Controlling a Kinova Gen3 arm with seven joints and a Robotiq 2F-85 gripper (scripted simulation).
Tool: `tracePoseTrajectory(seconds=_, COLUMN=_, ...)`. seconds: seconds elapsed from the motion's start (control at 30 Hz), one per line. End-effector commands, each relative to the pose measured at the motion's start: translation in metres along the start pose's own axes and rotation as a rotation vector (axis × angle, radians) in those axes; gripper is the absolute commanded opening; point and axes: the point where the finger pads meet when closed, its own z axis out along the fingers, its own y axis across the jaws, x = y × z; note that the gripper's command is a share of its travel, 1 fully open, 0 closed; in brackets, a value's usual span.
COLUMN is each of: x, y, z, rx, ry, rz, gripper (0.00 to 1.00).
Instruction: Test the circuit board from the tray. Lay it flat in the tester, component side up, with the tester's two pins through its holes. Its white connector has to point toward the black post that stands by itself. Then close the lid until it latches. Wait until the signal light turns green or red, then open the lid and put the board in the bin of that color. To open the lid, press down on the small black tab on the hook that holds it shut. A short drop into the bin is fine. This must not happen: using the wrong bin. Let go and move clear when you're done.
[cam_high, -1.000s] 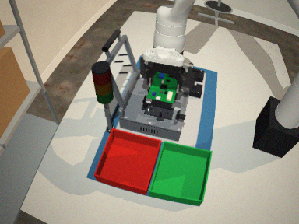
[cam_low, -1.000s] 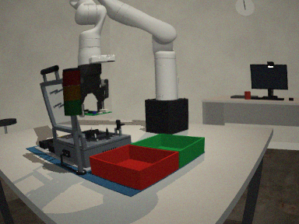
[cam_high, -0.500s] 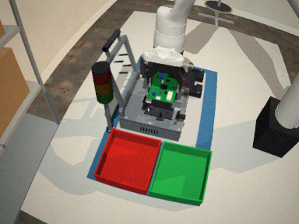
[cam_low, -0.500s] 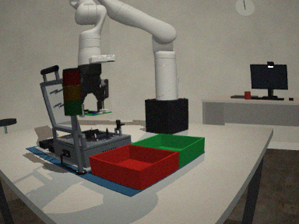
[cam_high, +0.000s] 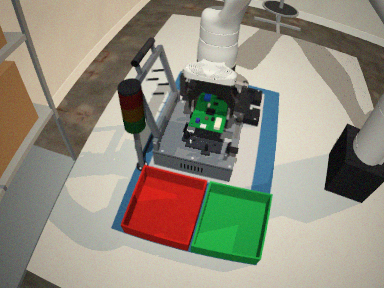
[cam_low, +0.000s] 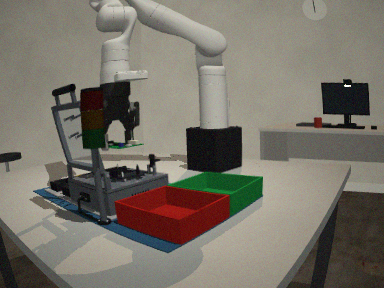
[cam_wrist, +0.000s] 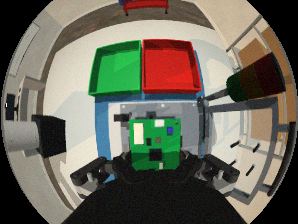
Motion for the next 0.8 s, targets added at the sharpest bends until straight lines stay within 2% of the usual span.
tracePoseTrajectory(seconds=0.0, x=-0.001, y=0.001, z=0.001, rx=0.001, ry=-0.004, rz=0.012, gripper=0.77)
tracePoseTrajectory(seconds=0.23, x=-0.001, y=0.000, z=0.005, rx=0.002, ry=-0.004, rz=0.011, gripper=0.77)
tracePoseTrajectory(seconds=0.77, x=0.000, y=-0.002, z=0.030, rx=0.004, ry=-0.004, rz=0.008, gripper=0.77)
